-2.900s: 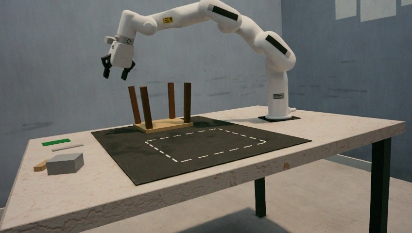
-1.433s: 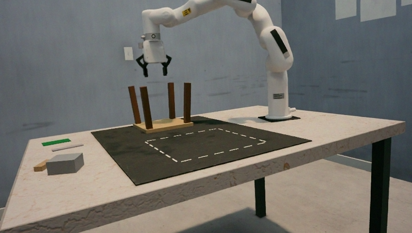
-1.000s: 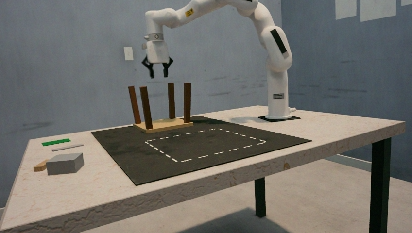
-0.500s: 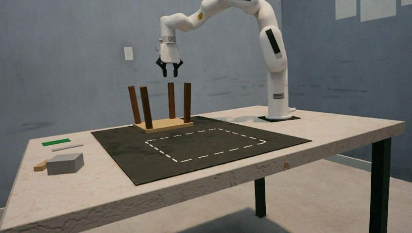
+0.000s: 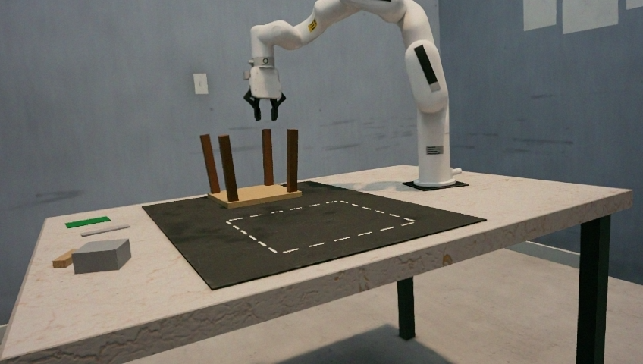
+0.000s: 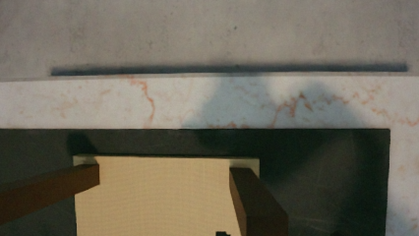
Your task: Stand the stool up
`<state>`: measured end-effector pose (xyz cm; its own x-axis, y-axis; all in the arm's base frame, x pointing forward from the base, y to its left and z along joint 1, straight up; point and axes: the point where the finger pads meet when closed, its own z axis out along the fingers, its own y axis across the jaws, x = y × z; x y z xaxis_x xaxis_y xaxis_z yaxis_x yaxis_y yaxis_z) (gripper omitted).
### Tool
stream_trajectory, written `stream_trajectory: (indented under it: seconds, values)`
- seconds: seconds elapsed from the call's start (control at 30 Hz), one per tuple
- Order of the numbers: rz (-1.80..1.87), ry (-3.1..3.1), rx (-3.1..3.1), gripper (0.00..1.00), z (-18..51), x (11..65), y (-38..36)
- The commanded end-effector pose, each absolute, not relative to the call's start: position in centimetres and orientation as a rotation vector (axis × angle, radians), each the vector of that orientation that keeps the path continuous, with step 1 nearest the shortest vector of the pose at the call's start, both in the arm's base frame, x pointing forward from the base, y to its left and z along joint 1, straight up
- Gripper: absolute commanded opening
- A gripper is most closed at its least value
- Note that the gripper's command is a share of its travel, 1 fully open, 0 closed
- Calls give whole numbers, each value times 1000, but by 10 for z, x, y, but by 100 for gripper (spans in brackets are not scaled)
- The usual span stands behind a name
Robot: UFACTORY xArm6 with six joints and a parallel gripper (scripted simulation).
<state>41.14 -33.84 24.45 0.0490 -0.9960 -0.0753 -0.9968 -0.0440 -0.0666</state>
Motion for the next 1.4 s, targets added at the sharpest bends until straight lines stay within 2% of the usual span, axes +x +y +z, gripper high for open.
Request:
stream_trajectory:
  seconds: [0.0, 1.03, 1.37]
  values:
    - [5, 2100, -2200, 55, 246, 412, -339]
    - [5, 2099, -2200, 55, 241, 413, -339]
    - [5, 2099, -2200, 55, 216, 414, -337]
